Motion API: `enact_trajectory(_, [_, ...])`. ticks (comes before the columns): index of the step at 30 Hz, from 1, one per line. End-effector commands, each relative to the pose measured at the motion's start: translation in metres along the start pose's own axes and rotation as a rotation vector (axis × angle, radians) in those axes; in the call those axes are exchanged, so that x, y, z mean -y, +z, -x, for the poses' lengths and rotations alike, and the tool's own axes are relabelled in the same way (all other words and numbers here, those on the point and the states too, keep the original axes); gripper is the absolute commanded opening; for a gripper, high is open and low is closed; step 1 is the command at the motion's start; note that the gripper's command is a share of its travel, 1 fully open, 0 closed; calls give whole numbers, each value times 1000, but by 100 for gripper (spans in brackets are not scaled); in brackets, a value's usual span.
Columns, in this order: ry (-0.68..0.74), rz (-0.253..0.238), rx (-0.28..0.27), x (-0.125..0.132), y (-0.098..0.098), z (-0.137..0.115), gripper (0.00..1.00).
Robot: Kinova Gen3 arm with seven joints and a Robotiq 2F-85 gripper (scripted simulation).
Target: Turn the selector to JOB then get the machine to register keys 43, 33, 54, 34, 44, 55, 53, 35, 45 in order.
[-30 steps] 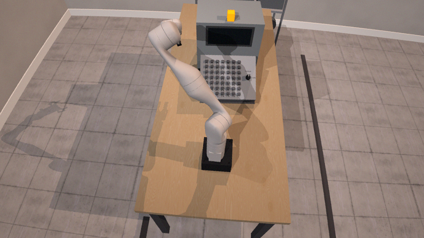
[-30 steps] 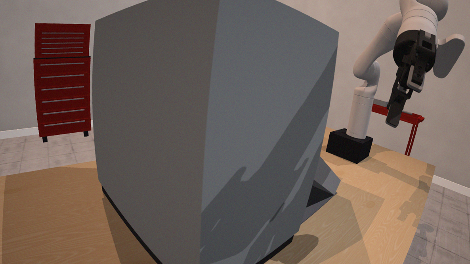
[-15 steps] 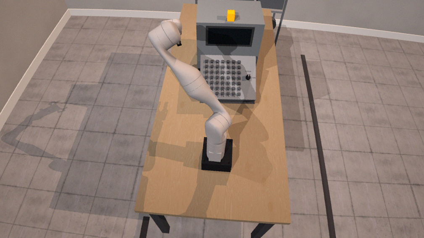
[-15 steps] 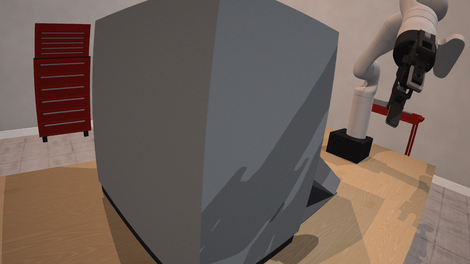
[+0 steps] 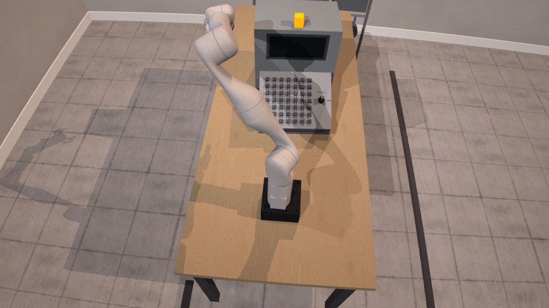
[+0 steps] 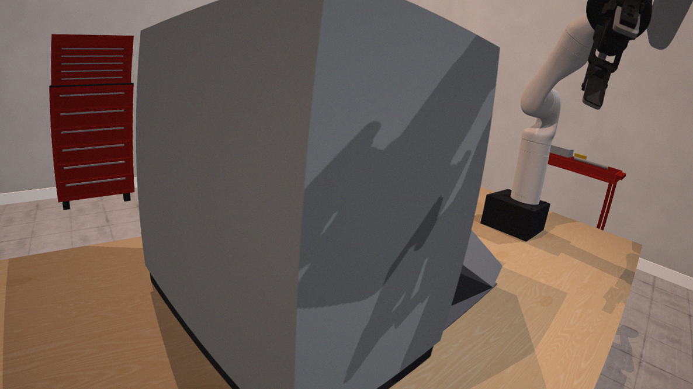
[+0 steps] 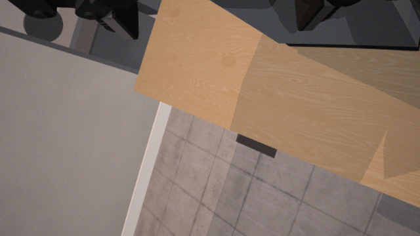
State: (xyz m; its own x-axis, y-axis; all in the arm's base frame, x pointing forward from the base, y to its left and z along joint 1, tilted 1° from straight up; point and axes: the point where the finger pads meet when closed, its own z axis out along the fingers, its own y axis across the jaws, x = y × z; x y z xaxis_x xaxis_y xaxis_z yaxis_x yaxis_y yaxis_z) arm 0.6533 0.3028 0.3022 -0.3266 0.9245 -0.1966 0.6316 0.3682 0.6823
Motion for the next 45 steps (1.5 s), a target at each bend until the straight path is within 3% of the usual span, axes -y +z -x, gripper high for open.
enact_trajectory(1, [1,-4,1,-16,-16,4,100])
enact_trajectory(7, [1,-4,1,-63,-63,17,100])
enact_trajectory(12, [1,-4,1,-84,-84,23,100])
enact_trajectory(45, [-74,-4,-9,-81,-93,30,100])
